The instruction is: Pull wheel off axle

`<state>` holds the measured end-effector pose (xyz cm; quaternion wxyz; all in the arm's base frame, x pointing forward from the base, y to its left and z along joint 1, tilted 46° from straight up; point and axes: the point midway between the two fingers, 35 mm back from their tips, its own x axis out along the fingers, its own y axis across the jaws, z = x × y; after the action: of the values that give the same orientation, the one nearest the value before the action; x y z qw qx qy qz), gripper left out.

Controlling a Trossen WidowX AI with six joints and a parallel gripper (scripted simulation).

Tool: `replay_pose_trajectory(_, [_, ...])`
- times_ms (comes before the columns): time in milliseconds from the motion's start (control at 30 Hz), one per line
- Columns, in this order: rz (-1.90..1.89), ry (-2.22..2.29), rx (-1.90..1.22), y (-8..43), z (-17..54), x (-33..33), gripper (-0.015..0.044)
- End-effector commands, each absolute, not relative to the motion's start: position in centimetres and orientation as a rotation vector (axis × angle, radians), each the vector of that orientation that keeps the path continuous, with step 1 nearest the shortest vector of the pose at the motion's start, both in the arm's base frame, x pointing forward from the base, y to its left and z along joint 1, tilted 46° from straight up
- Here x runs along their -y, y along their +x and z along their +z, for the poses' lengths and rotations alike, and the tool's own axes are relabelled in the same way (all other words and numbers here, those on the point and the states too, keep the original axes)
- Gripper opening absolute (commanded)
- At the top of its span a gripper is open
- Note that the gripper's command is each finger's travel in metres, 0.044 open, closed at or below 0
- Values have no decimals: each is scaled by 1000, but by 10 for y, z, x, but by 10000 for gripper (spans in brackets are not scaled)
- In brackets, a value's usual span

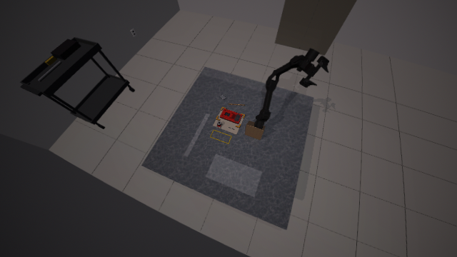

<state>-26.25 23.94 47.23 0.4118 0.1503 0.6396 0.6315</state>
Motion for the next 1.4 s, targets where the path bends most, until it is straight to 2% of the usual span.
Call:
replay_pose_trajectory(0, [1585,378,-1604,-262,471,-241,374])
replay_pose_trajectory(100, [1527,373,-1531,-253,455,-267,300])
replay_pose_trajectory(333, [1334,338,-1339,-208,406,-340,300])
replay_pose_trajectory(633, [1035,286,-1164,-115,341,-406,300])
replay_pose_trajectory(1067, [636,59,-1036,40,232,-431,300])
replay_pose_trajectory(1367, [362,-123,-1006,153,160,-406,300])
